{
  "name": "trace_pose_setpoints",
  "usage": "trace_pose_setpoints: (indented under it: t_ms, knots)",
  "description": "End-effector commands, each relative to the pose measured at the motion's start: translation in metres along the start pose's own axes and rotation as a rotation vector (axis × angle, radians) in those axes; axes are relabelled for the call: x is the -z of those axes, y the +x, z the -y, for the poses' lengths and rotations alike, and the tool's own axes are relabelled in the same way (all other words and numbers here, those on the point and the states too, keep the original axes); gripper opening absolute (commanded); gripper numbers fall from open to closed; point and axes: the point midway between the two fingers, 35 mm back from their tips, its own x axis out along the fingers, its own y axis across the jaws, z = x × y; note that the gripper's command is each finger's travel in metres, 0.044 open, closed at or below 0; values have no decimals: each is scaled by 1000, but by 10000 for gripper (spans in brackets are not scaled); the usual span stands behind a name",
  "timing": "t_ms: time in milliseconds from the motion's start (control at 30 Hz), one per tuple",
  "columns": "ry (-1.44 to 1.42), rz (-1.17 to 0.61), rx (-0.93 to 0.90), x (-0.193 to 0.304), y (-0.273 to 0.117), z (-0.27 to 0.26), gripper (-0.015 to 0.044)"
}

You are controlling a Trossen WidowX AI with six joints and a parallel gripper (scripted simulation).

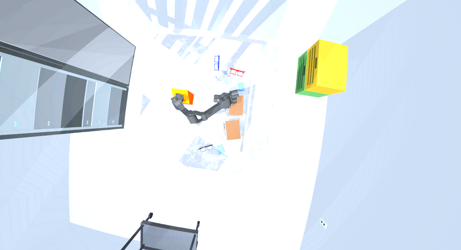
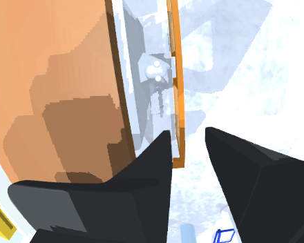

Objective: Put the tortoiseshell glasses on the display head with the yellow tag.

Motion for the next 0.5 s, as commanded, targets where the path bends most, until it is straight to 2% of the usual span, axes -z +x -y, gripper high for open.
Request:
trace_pose_setpoints:
  t_ms: [0, 467]
  knots:
    - [4, -3, 6, 0, -4, 13, 107]
    - [2, -4, 9, 0, -18, 56, 107]
